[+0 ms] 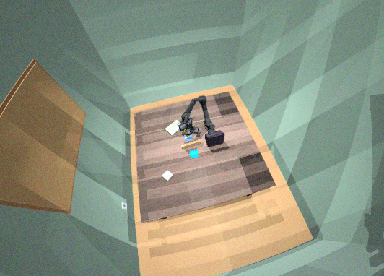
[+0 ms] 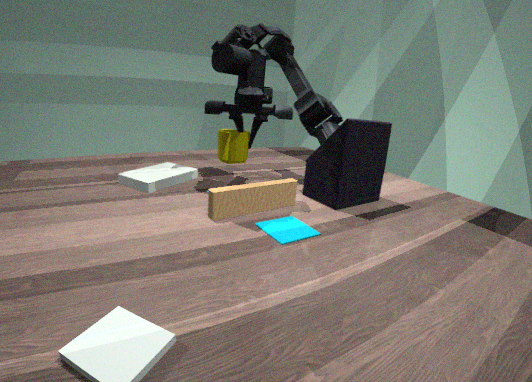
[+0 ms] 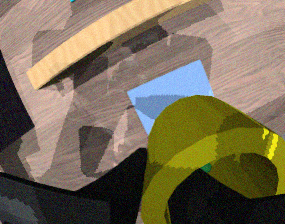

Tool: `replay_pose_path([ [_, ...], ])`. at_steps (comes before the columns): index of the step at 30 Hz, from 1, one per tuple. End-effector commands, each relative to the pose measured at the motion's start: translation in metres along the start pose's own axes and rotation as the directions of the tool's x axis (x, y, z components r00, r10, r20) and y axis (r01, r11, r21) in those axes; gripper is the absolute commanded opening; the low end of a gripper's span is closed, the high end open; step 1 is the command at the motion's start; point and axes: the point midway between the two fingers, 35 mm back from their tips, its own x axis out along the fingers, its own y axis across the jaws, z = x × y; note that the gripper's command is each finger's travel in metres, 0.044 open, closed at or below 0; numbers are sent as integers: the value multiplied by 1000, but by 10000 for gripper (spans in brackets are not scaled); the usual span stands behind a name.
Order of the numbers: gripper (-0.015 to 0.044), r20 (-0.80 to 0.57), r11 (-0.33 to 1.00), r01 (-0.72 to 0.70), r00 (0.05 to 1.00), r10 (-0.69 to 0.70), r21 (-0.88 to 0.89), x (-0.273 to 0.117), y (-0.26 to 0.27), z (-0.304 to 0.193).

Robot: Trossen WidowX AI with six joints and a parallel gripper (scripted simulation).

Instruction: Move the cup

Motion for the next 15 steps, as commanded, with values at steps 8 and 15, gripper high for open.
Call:
replay_pose_path([
  [8, 0, 0, 1000, 0, 1000, 0, -2, 0, 0, 0],
  [15, 0, 1, 1000, -1, 1000, 1, -1, 0, 3, 5],
])
